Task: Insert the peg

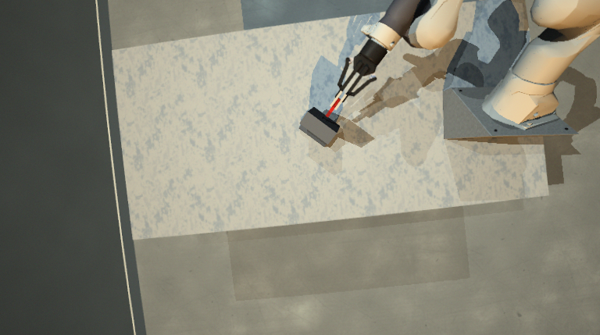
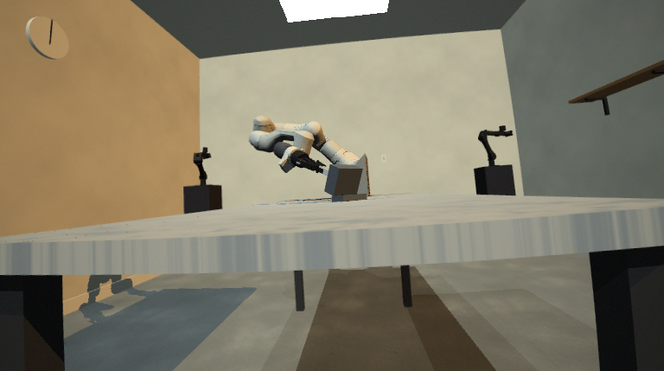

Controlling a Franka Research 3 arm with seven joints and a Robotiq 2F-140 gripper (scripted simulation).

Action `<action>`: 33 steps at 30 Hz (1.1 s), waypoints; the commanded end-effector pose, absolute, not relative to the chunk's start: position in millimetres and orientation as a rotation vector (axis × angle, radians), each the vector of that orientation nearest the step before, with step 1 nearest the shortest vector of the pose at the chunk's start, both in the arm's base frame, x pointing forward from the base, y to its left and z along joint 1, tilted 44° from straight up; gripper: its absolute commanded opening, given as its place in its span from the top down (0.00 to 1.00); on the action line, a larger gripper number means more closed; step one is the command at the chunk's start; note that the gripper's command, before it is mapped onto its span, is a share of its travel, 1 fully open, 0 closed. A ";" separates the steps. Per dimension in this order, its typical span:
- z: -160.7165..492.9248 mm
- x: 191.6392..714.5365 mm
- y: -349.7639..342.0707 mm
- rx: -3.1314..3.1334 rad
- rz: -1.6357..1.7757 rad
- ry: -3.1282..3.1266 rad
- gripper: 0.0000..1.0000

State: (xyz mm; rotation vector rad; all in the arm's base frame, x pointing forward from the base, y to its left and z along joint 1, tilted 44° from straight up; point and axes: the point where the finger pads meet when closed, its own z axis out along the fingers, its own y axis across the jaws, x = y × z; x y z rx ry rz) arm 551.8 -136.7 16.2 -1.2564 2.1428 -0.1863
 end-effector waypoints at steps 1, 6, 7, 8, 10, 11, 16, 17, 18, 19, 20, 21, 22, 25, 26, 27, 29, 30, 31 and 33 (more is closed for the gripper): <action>14.3 555.4 -137.5 -1.255 -0.194 2.139 1.00; 10.8 558.1 -136.6 -1.255 -0.194 2.139 1.00; 10.4 558.4 -136.5 -1.255 -0.194 2.139 1.00; 10.1 558.7 -136.5 -1.255 -0.194 2.139 1.00; 9.4 559.2 -136.4 -1.255 -0.194 2.139 1.00; 8.8 559.7 -136.2 -1.255 -0.194 2.139 1.00; 6.2 561.6 -135.6 -1.255 -0.194 2.139 1.00; 5.4 562.2 -135.4 -1.255 -0.194 2.139 1.00; 4.5 562.9 -135.2 -1.255 -0.194 2.139 1.00; 3.7 563.5 -135.0 -1.255 -0.194 2.139 1.00; 2.8 564.1 -134.8 -1.255 -0.194 2.139 1.00; 2.0 564.7 -134.6 -1.255 -0.194 2.139 1.00; 1.1 565.4 -134.4 -1.255 -0.194 2.139 1.00; -1.5 567.2 -133.7 -1.255 -0.194 2.139 1.00; -2.3 567.9 -133.5 -1.255 -0.194 2.139 1.00; -3.2 568.5 -133.3 -1.255 -0.194 2.139 1.00; -4.9 569.8 -132.9 -1.255 -0.194 2.139 1.00; -5.8 570.4 -132.7 -1.255 -0.194 2.139 1.00; -5.8 570.4 -132.7 -1.255 -0.194 2.139 1.00; -6.7 571.0 -132.5 -1.255 -0.194 2.139 1.00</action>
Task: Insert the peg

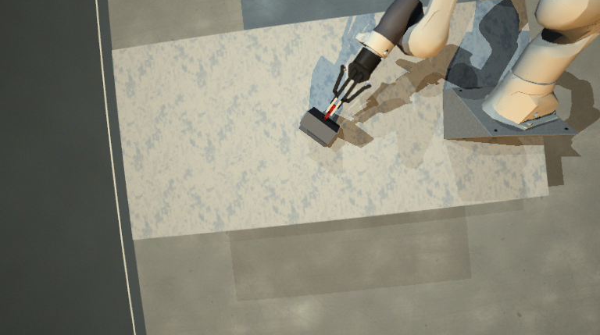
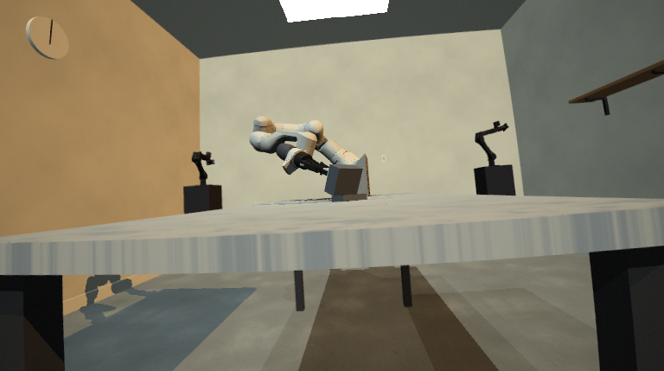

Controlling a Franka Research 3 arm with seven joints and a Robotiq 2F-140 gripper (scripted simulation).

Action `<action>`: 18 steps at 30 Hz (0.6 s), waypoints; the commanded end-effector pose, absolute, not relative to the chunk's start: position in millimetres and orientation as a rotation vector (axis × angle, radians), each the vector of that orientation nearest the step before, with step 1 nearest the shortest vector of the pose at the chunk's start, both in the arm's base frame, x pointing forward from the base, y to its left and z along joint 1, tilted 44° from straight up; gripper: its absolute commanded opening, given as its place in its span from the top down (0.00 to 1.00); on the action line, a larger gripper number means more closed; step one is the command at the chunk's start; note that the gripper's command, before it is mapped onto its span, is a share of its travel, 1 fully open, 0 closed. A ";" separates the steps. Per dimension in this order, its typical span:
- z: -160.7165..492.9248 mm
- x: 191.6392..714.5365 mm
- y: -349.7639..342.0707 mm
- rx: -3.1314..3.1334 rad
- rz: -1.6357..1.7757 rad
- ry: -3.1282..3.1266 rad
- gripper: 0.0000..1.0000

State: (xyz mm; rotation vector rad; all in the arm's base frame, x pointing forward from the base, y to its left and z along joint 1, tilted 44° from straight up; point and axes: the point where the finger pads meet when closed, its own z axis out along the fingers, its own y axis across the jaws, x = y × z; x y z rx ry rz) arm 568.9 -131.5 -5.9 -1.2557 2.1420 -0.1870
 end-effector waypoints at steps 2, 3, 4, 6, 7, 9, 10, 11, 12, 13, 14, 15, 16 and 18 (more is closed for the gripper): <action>-8.4 572.3 -132.2 -1.255 -0.194 2.139 1.00; -9.3 572.9 -131.9 -1.255 -0.194 2.139 1.00; -10.2 573.4 -131.7 -1.255 -0.194 2.139 1.00; -11.8 574.5 -131.3 -1.255 -0.194 2.139 1.00; -12.6 575.0 -131.1 -1.255 -0.194 2.139 1.00; -13.8 575.9 -130.8 -1.255 -0.194 2.139 1.00; -14.3 576.2 -130.7 -1.255 -0.194 2.139 1.00; -13.3 574.2 -129.8 -1.256 -0.187 2.142 1.00; -13.3 574.2 -129.8 -1.256 -0.187 2.142 1.00; -13.3 574.2 -129.8 -1.256 -0.187 2.142 1.00; -13.3 574.2 -129.8 -1.256 -0.187 2.142 1.00; -13.3 574.2 -129.8 -1.256 -0.187 2.142 1.00; -13.3 574.2 -129.8 -1.256 -0.187 2.142 1.00; -13.3 574.2 -129.8 -1.256 -0.187 2.142 1.00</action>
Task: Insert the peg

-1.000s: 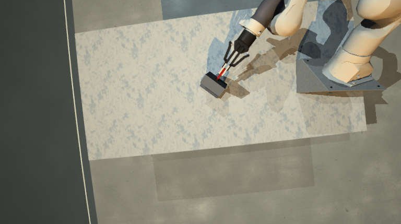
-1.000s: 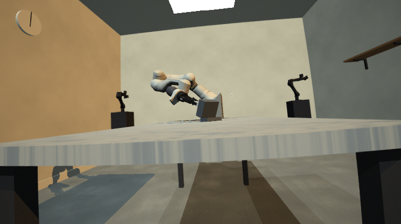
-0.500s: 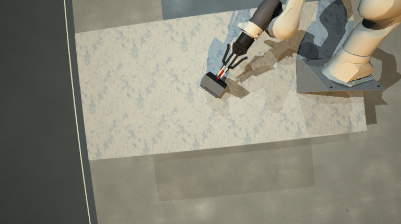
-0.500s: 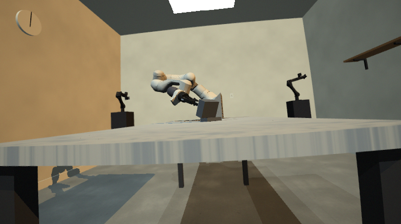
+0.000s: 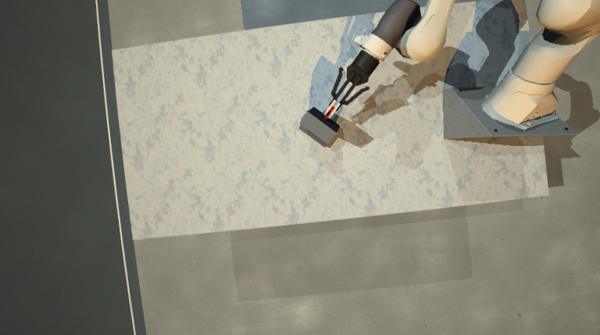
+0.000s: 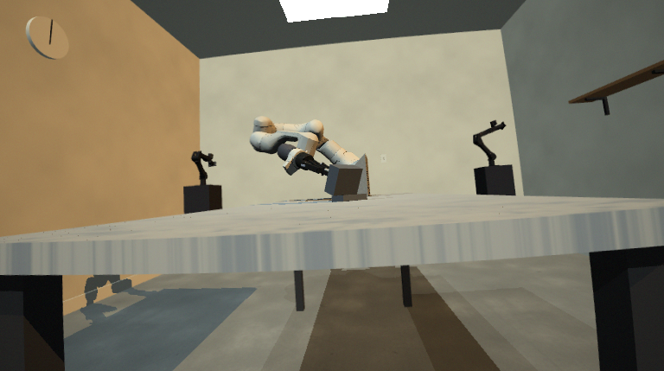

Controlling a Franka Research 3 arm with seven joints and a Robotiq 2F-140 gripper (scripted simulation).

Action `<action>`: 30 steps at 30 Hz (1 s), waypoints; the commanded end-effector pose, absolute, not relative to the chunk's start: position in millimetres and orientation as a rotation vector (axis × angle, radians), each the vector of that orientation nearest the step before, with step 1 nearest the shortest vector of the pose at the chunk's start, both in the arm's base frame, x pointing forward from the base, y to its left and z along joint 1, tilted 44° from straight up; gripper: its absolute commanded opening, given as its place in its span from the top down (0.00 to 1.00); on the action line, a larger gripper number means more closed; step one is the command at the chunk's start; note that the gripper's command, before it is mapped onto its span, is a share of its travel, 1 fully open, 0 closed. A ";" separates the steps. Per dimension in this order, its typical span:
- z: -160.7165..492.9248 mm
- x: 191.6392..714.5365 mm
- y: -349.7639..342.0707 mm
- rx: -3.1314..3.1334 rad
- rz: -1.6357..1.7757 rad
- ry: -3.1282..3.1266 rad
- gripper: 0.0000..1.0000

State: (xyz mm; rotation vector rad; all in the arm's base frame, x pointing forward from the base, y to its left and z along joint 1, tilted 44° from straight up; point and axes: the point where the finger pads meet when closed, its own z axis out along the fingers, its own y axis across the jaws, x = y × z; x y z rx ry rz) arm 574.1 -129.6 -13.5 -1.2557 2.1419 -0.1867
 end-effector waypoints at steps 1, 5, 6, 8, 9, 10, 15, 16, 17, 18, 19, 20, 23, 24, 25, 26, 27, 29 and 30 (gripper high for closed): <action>-13.3 574.2 -129.8 -1.256 -0.187 2.142 1.00; -13.3 574.2 -129.8 -1.256 -0.187 2.142 0.96; -13.3 574.2 -129.8 -1.256 -0.187 2.142 0.95; -13.3 574.2 -129.8 -1.256 -0.187 2.142 0.91; -13.3 574.2 -129.8 -1.256 -0.187 2.142 0.89; -13.3 574.2 -129.8 -1.256 -0.187 2.142 0.88; -13.3 574.2 -129.8 -1.256 -0.187 2.142 0.82; -13.3 574.2 -129.8 -1.256 -0.187 2.142 0.80; -13.3 574.2 -129.8 -1.256 -0.187 2.142 0.79; -13.3 574.2 -129.8 -1.256 -0.187 2.142 0.77; -13.3 574.2 -129.8 -1.256 -0.187 2.142 0.75; -13.3 574.2 -129.8 -1.256 -0.187 2.142 0.73; -13.3 574.2 -129.8 -1.256 -0.187 2.142 0.68; -12.4 573.8 -129.6 -1.255 -0.186 2.141 0.66; -11.7 572.6 -128.9 -1.256 -0.183 2.142 0.64; -10.1 572.0 -129.1 -1.254 -0.182 2.142 0.63; -8.1 571.0 -129.2 -1.251 -0.180 2.142 0.61; -2.7 568.5 -129.8 -1.247 -0.176 2.140 0.57; 0.2 567.1 -130.1 -1.245 -0.174 2.139 0.55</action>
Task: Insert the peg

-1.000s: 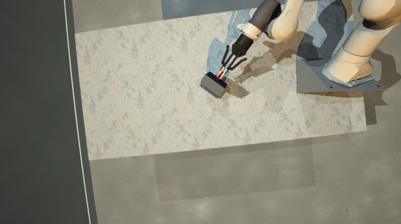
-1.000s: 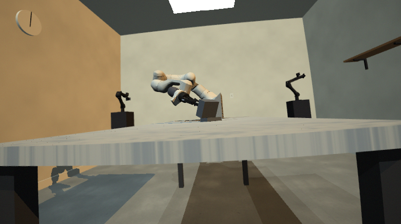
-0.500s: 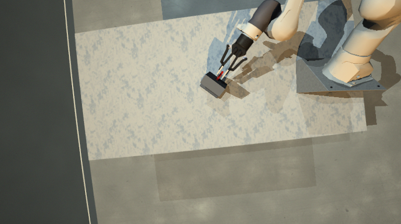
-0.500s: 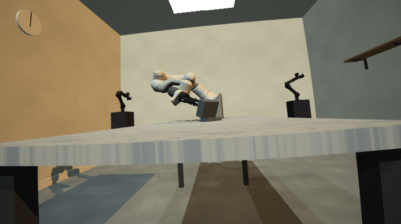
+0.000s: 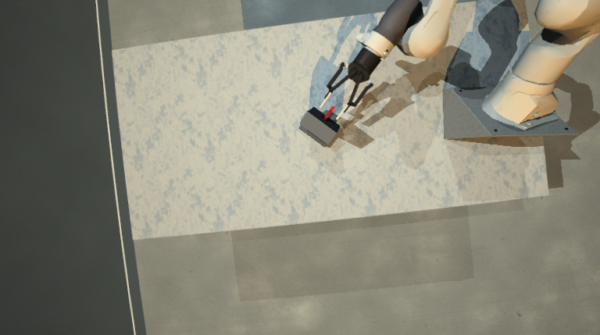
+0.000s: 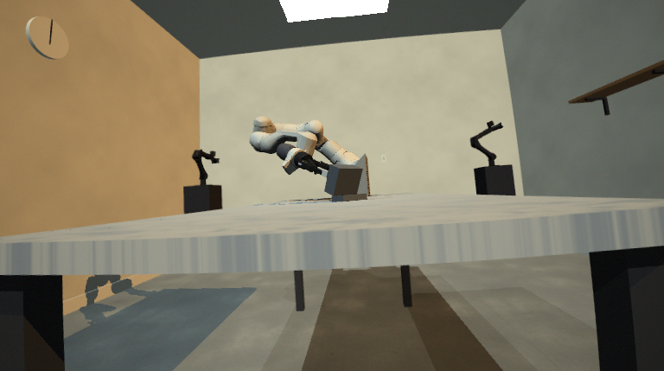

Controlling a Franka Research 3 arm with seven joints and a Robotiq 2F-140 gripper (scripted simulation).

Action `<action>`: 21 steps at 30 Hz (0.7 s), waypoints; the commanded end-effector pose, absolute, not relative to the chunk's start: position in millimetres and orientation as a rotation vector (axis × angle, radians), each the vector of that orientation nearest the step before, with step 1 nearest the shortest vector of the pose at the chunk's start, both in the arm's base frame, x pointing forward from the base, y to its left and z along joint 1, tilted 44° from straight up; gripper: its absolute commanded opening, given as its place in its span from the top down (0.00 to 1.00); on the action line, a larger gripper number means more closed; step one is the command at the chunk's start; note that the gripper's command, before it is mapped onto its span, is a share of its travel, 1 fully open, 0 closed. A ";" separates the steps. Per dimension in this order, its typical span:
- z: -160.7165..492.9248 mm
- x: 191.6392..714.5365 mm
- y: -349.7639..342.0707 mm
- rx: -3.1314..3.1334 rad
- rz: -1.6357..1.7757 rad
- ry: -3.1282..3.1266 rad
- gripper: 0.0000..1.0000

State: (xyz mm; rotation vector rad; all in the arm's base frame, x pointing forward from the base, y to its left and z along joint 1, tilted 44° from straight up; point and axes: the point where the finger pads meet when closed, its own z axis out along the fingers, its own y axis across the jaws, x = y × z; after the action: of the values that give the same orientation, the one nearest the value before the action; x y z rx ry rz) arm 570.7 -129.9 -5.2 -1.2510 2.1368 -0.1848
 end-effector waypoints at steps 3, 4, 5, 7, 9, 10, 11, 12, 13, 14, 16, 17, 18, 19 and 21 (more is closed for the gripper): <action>3.0 565.5 -130.4 -1.243 -0.172 2.138 0.54; 6.1 564.0 -130.9 -1.242 -0.172 2.137 0.52; 9.0 562.4 -131.4 -1.241 -0.171 2.136 0.50; 14.6 559.1 -132.3 -1.239 -0.169 2.135 0.47; 20.2 555.7 -133.4 -1.237 -0.169 2.133 0.43; 22.9 553.8 -134.0 -1.237 -0.169 2.133 0.41; 25.6 552.0 -134.5 -1.237 -0.169 2.133 0.39; 28.1 550.0 -135.1 -1.237 -0.169 2.132 0.38; 30.7 548.1 -135.6 -1.237 -0.169 2.132 0.36; 33.1 546.0 -136.1 -1.237 -0.169 2.132 0.34; 38.0 541.8 -137.4 -1.239 -0.171 2.132 0.30; 40.3 539.6 -138.1 -1.239 -0.172 2.133 0.29; 40.3 539.6 -138.1 -1.239 -0.172 2.133 0.29; 40.3 539.6 -138.1 -1.239 -0.172 2.133 0.29; 44.9 535.0 -139.6 -1.242 -0.176 2.134 0.25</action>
State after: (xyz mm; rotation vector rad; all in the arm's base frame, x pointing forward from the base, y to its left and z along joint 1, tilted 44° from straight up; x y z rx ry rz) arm 541.6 -141.2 42.1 -1.2392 2.1257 -0.1928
